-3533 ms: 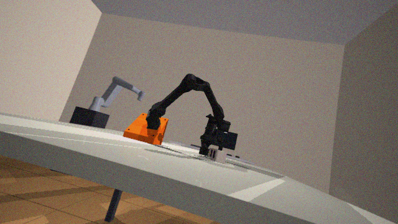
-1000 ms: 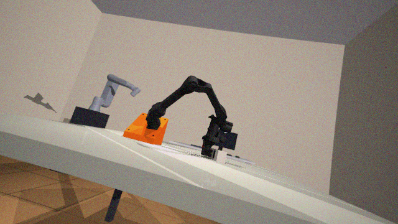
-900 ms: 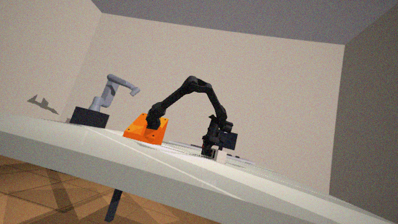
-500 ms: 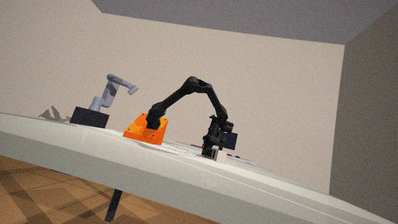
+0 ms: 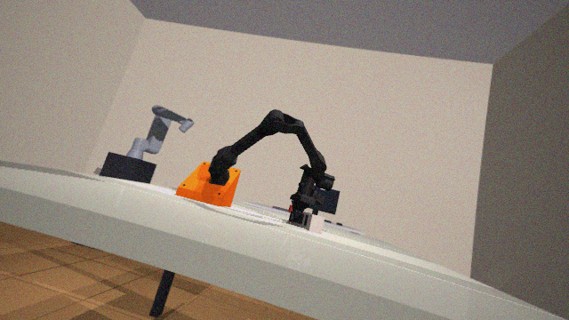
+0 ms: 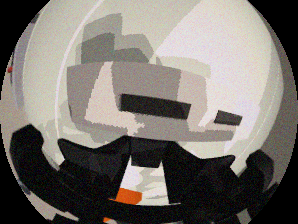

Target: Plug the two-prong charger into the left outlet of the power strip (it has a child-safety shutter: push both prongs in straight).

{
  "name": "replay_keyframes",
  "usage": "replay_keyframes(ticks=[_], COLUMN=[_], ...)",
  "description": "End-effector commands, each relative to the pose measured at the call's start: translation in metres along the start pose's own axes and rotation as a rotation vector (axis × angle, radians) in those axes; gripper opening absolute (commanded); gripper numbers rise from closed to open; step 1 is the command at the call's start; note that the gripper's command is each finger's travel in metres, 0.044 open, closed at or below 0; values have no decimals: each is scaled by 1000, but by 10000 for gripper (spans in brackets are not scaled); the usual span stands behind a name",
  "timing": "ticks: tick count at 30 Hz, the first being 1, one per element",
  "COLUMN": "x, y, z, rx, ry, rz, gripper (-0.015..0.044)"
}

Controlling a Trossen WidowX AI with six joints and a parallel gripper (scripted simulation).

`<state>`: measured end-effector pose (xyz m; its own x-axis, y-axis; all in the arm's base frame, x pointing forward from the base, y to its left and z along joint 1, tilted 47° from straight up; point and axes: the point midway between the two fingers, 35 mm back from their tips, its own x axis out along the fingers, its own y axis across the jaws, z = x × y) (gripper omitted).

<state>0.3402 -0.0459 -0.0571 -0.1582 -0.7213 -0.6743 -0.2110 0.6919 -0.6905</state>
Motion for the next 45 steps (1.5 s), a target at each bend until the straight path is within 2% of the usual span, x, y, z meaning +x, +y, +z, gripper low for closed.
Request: replay_keyframes(ticks=[1,37,45], x=[-1,1,1], y=[0,0,0], z=[8,0,0], rx=[15,2,2], ry=[-21,-3,-3], rz=[1,-1,-1], gripper=[0,0,210])
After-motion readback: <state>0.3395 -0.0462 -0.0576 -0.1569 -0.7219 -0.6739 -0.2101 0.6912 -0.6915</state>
